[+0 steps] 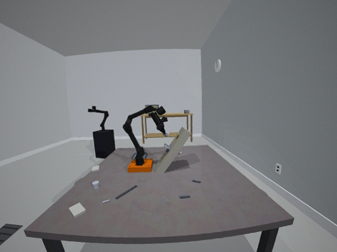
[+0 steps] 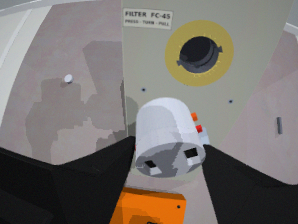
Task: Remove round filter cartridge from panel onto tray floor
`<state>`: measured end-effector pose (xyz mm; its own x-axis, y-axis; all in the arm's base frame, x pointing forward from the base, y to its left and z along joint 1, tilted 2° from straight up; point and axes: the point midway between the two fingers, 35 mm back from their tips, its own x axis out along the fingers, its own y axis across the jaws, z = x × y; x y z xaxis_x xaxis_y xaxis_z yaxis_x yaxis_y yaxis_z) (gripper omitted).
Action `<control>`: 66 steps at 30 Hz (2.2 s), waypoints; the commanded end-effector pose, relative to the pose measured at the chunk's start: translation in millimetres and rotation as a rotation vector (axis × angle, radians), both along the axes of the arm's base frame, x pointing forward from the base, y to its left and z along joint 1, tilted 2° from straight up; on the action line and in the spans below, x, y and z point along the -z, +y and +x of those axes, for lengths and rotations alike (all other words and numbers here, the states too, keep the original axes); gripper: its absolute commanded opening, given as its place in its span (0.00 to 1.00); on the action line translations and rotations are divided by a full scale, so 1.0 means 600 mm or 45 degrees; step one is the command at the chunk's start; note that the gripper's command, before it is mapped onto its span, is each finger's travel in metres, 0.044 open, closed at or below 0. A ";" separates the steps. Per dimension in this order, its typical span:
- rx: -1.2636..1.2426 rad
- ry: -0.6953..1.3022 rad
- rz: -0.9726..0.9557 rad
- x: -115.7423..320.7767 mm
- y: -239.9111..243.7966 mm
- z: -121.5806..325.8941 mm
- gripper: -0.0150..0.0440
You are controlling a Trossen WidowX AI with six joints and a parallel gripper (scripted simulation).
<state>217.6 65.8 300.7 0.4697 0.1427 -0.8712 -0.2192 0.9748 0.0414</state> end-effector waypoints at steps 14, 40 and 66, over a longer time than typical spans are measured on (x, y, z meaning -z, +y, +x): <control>0.007 -0.018 0.006 0.005 0.080 -0.014 0.25; -0.810 -0.032 0.017 0.042 0.226 -0.121 0.25; -1.462 -0.069 0.044 0.074 0.307 -0.259 0.25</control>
